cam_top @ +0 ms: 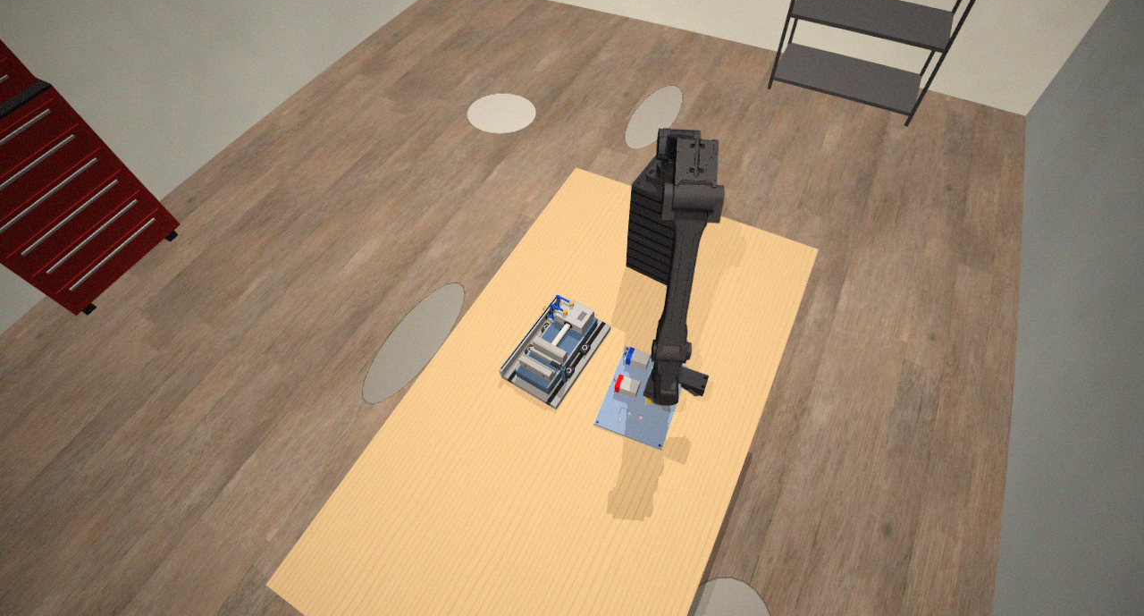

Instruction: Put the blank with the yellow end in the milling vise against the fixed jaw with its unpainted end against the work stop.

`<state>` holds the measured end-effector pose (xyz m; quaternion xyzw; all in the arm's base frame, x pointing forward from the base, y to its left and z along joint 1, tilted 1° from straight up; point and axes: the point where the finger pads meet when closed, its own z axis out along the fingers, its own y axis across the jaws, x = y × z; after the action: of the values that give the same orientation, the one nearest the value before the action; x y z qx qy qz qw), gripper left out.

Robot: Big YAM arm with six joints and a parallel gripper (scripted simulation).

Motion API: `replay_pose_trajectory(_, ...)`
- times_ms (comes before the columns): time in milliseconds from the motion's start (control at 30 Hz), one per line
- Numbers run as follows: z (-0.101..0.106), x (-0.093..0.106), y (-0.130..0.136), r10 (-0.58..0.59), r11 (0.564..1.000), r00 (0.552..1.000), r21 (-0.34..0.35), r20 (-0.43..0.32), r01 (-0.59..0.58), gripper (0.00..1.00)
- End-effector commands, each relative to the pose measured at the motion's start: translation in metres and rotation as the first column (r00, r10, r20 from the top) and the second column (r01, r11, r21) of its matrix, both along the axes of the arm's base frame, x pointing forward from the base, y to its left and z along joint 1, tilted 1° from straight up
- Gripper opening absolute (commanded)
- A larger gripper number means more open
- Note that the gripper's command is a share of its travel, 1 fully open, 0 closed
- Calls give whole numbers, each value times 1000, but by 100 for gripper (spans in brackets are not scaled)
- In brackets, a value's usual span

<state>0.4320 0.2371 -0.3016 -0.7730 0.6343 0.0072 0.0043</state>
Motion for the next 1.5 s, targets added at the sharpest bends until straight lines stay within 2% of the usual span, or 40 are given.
replay_pose_trajectory(0, 10, 17, 17, 10, 1000, 999, 28, 44, -11, 64)
replay_pose_trajectory(233, 9, 19, 19, 8, 1000, 999, 29, 46, -10, 64)
replay_pose_trajectory(500, 3, 12, 15, 1, 1000, 1000, 14, 19, -1, 64)
replay_pose_trajectory(1467, 3, 12, 15, 0, 1000, 1000, 14, 19, -1, 64)
